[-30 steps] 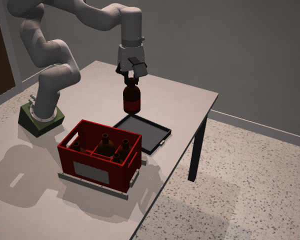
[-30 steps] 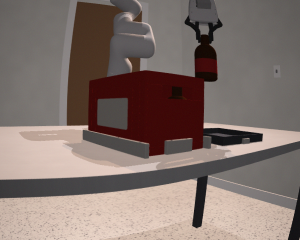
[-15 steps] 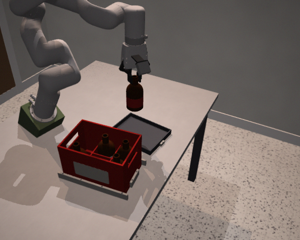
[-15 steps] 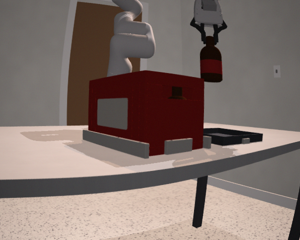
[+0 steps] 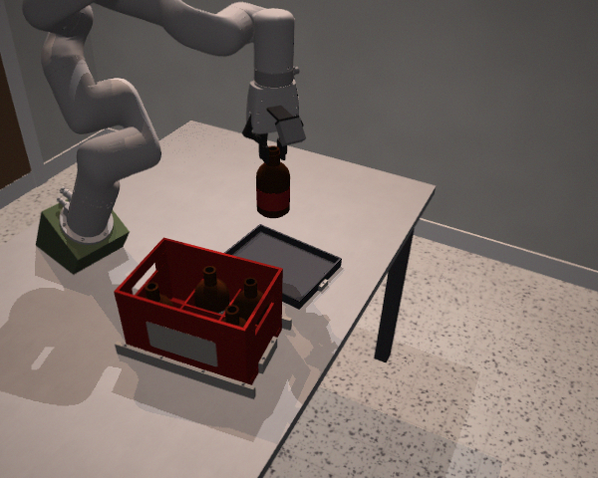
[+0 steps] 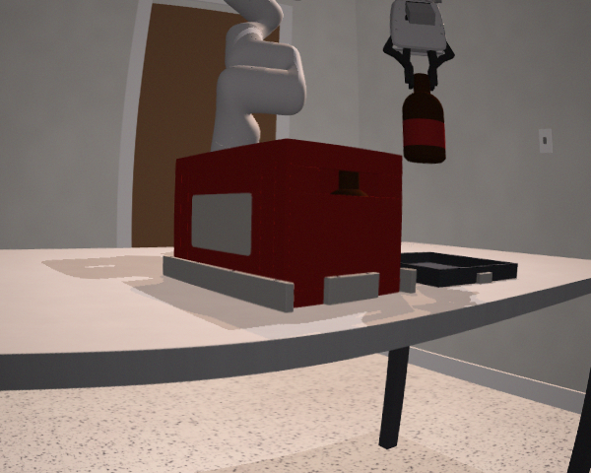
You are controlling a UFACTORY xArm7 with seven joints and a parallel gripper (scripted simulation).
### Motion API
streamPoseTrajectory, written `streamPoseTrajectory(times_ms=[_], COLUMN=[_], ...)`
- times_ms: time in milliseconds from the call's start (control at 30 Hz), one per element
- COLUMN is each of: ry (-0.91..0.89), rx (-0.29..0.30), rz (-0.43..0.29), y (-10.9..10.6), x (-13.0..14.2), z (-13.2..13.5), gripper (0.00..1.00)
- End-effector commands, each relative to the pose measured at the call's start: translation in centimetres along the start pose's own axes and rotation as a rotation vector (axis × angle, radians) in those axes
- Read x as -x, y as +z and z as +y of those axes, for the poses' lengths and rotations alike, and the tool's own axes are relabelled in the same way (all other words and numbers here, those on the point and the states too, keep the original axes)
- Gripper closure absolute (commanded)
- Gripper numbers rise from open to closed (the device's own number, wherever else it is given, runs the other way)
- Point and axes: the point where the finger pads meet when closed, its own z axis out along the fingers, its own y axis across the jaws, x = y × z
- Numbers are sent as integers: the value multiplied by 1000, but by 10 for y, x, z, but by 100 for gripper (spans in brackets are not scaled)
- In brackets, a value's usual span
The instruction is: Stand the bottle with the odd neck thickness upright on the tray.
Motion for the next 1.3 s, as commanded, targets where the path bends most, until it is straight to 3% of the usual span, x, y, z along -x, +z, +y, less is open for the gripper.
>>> streamPoseTrajectory(times_ms=[0, 1267], ry=[-1, -1], rx=[-4, -4], rz=[2, 2], y=[-2, -2], x=[3, 14], z=[-5, -21], gripper=[100, 100])
